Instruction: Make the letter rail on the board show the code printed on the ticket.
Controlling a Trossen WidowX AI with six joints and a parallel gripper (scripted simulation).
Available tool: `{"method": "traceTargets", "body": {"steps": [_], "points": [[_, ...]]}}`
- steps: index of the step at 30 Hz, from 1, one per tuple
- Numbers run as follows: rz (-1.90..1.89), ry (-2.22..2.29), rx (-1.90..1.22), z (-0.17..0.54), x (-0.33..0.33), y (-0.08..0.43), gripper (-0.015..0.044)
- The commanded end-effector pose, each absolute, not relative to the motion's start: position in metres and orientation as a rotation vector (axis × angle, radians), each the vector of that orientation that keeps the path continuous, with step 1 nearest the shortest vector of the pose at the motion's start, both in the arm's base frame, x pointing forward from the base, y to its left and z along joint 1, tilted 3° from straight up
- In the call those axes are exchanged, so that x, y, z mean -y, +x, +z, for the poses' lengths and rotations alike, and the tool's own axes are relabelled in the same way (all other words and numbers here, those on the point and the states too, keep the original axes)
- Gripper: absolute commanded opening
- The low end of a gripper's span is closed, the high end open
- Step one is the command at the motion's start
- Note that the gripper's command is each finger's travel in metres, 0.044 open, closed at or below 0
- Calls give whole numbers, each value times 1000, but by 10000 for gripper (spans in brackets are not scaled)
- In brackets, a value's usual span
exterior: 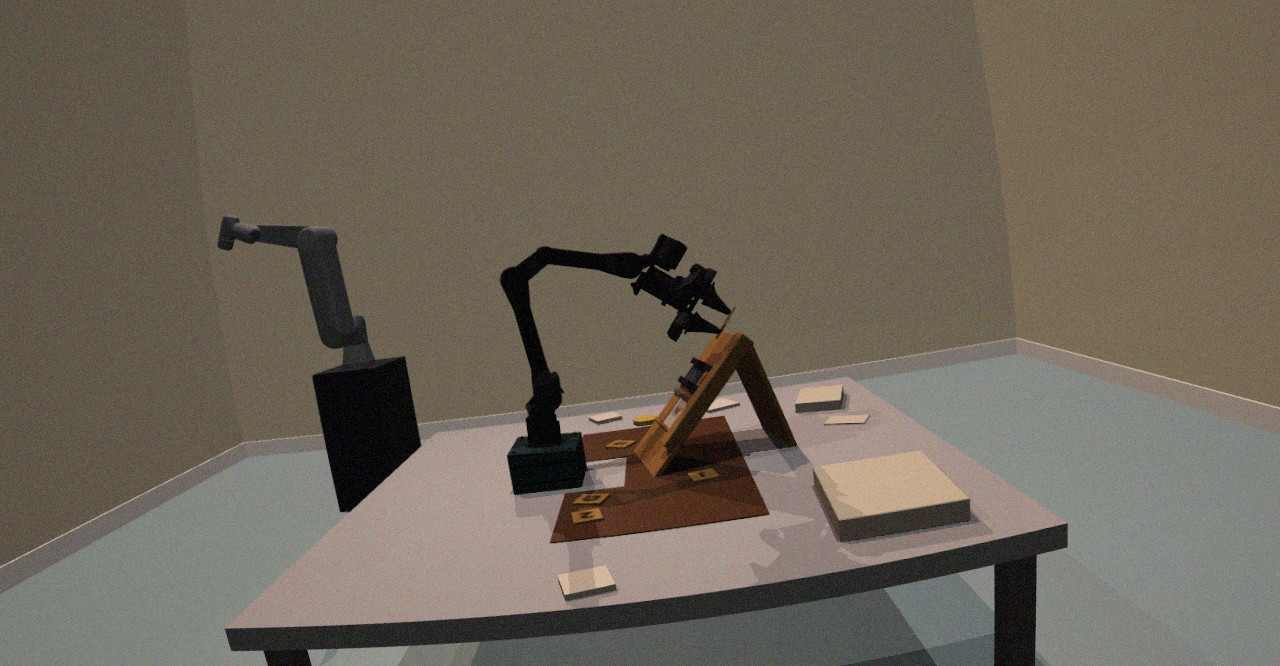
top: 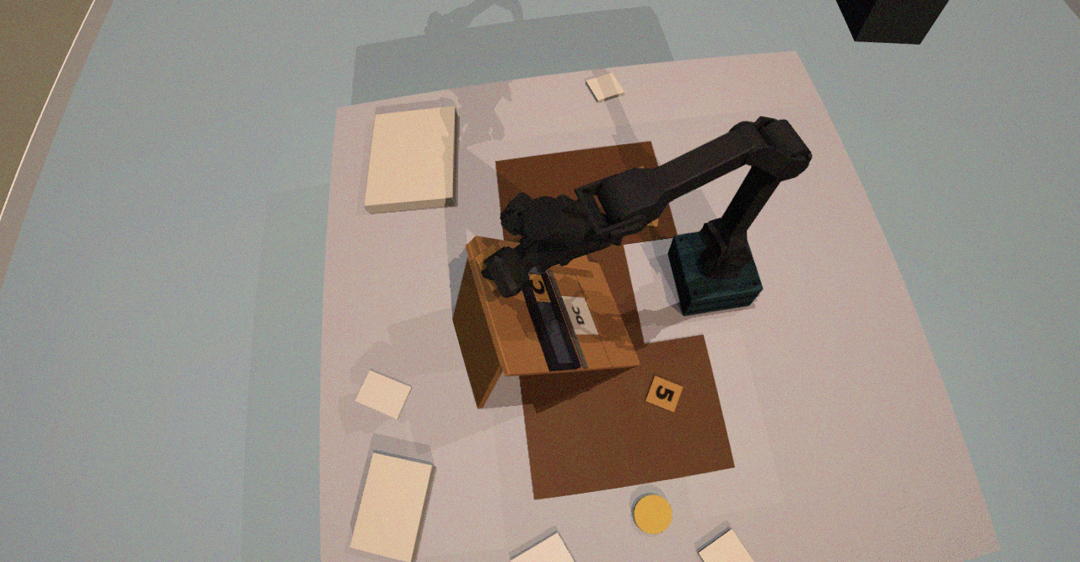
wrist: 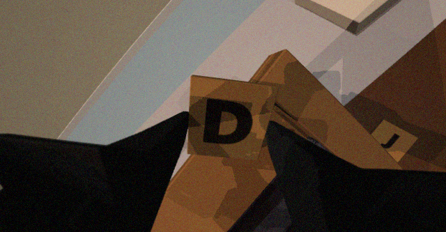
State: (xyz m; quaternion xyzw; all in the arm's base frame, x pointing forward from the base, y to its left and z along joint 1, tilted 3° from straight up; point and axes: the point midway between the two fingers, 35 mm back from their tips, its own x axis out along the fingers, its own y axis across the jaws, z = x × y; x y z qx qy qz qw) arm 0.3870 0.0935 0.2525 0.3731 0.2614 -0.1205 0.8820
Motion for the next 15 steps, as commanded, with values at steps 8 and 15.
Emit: {"method": "traceTargets", "body": {"steps": [8, 15], "points": [[-132, 568, -643, 227, -150, 359, 0], [-36, 449, -679, 216, -187, 340, 0]]}}
